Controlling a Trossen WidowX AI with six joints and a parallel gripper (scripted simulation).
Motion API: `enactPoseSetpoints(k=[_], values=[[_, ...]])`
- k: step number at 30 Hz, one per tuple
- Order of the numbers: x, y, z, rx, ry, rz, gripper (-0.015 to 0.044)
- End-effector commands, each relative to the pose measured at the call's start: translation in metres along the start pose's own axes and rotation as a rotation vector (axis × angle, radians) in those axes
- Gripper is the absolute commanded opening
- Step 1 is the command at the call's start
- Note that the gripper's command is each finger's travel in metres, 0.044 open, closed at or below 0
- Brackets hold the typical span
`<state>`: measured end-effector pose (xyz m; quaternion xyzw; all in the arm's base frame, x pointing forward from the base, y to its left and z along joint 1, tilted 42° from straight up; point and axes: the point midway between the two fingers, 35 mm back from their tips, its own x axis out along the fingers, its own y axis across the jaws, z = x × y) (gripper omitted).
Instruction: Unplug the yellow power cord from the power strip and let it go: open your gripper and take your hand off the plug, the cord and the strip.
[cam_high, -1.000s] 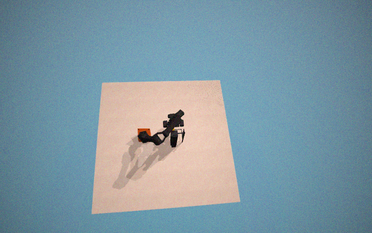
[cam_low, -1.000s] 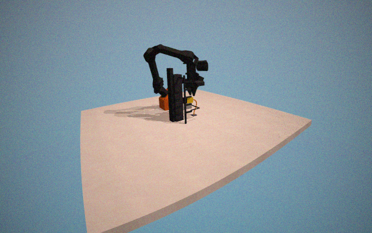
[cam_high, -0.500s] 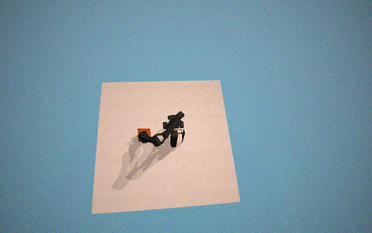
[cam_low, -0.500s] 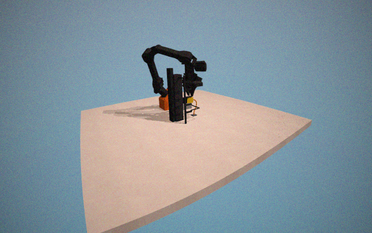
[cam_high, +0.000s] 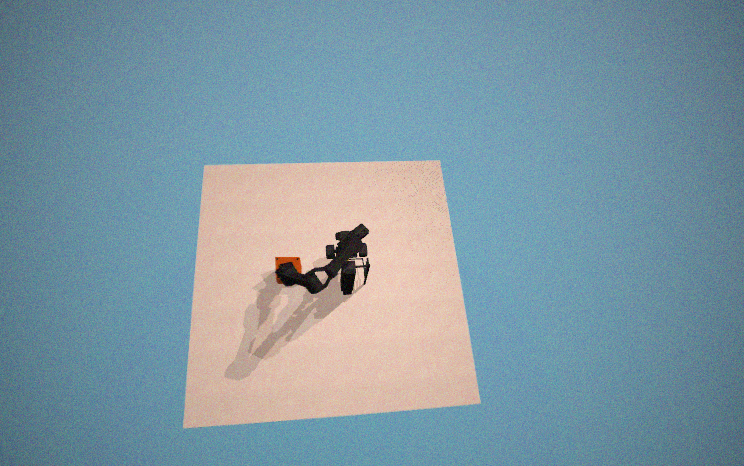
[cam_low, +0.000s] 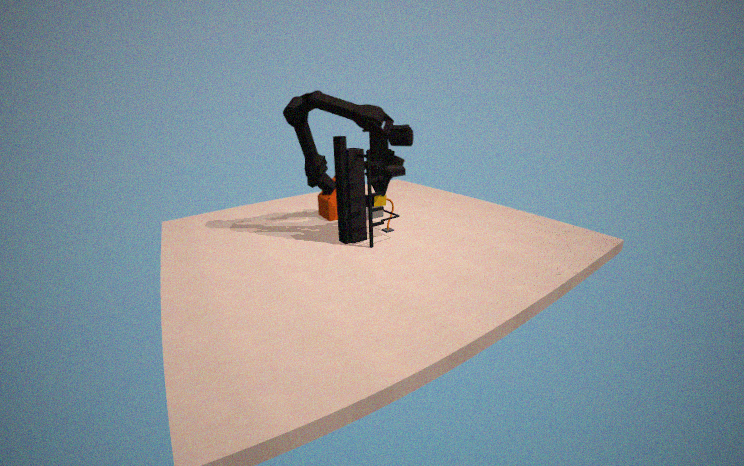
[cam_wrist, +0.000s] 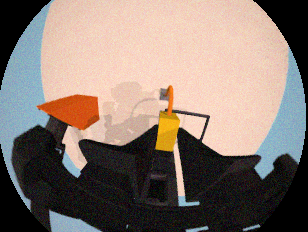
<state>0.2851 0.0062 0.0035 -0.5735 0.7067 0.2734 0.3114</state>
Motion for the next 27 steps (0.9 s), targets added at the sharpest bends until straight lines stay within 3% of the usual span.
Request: enactPoseSetpoints(k=[1, 8, 27], values=[[0.0, 0.0, 0.0, 0.0, 0.0, 0.0, 0.0048], [0.0, 0.0, 0.0, 0.0, 0.0, 0.0, 0.0002], [-0.001, -0.002, 0.027, -0.003, -0.002, 0.0, 0.0]])
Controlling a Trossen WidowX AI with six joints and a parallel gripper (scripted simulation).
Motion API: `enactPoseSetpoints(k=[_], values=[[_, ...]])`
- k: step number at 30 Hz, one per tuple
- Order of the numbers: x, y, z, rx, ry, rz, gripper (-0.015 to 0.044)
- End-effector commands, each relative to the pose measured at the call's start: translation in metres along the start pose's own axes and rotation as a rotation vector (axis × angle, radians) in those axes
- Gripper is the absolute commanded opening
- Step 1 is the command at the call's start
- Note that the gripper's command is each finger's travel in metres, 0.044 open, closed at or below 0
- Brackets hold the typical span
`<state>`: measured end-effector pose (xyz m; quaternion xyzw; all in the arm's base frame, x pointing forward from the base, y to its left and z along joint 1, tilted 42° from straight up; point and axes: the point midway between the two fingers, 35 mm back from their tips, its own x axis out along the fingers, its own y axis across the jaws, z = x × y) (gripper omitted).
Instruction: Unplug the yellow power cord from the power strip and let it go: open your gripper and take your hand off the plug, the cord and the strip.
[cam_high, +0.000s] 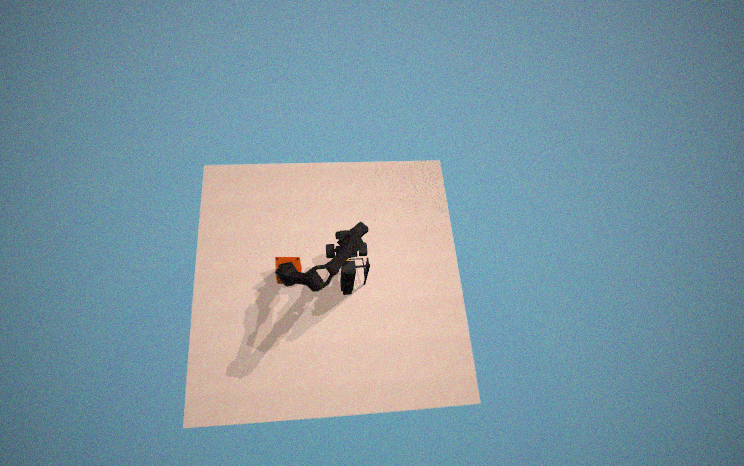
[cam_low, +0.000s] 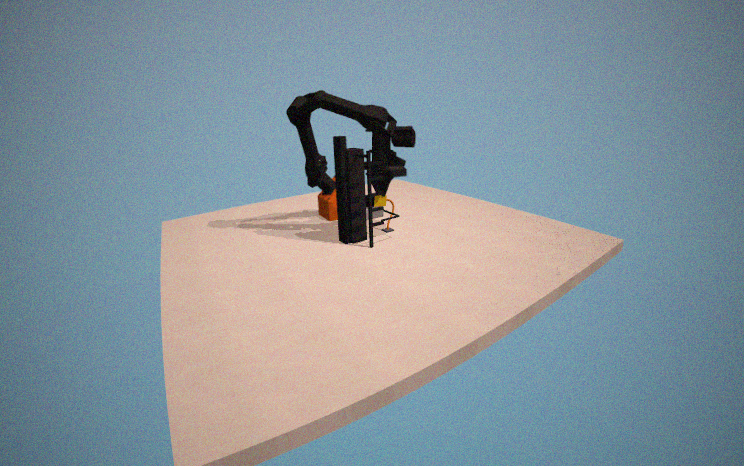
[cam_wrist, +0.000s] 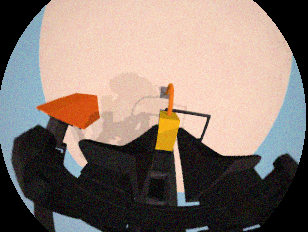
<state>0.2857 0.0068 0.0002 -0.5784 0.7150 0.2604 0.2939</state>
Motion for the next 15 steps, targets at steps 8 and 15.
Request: enactPoseSetpoints(k=[8, 15], values=[[-0.004, -0.002, 0.026, -0.007, -0.045, -0.004, 0.0053], [-0.003, -0.002, 0.023, -0.008, -0.043, -0.004, 0.0236]])
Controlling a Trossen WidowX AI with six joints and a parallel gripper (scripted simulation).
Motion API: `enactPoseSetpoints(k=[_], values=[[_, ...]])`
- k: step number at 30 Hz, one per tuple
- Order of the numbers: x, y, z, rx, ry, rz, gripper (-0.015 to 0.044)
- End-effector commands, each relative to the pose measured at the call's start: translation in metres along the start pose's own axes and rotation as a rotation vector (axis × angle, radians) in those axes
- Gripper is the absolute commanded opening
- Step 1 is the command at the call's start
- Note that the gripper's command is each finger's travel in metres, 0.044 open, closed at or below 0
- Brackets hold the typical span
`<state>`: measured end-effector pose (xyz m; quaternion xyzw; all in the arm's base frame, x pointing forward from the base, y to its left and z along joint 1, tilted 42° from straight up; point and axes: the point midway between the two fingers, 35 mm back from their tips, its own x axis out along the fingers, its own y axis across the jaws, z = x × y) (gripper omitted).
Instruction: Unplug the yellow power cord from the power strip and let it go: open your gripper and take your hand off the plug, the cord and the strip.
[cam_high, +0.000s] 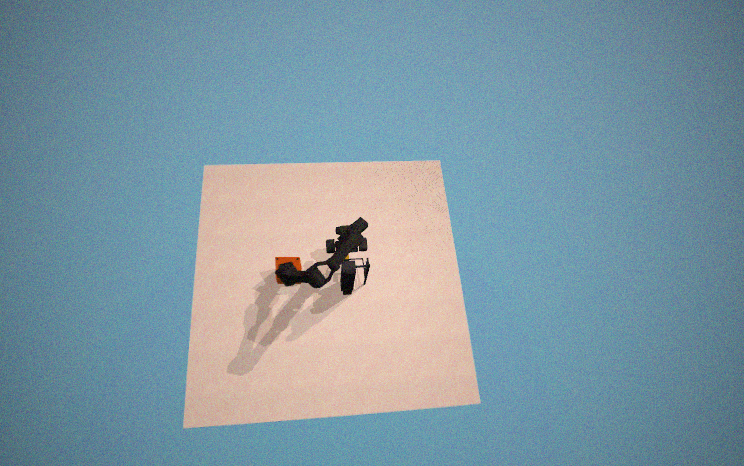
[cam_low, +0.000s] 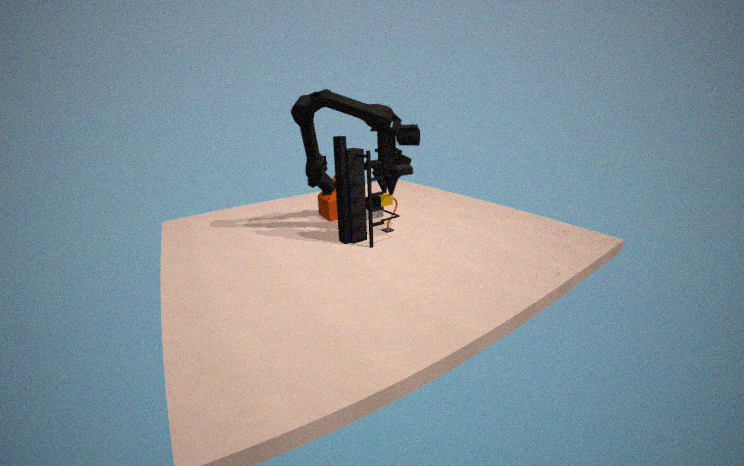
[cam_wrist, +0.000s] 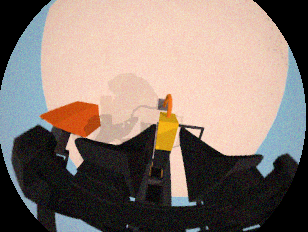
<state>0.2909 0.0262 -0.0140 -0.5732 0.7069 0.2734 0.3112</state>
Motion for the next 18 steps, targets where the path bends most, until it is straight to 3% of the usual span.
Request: enactPoseSetpoints(k=[1, 8, 12, 18], values=[[0.0, 0.0, -0.002, -0.008, 0.005, 0.0, 0.0263], [-0.005, -0.001, 0.02, -0.008, 0.002, -0.001, 0.044], [-0.012, 0.001, 0.056, -0.008, 0.001, -0.001, 0.044], [-0.012, 0.001, 0.059, -0.008, 0.001, -0.001, 0.044]])
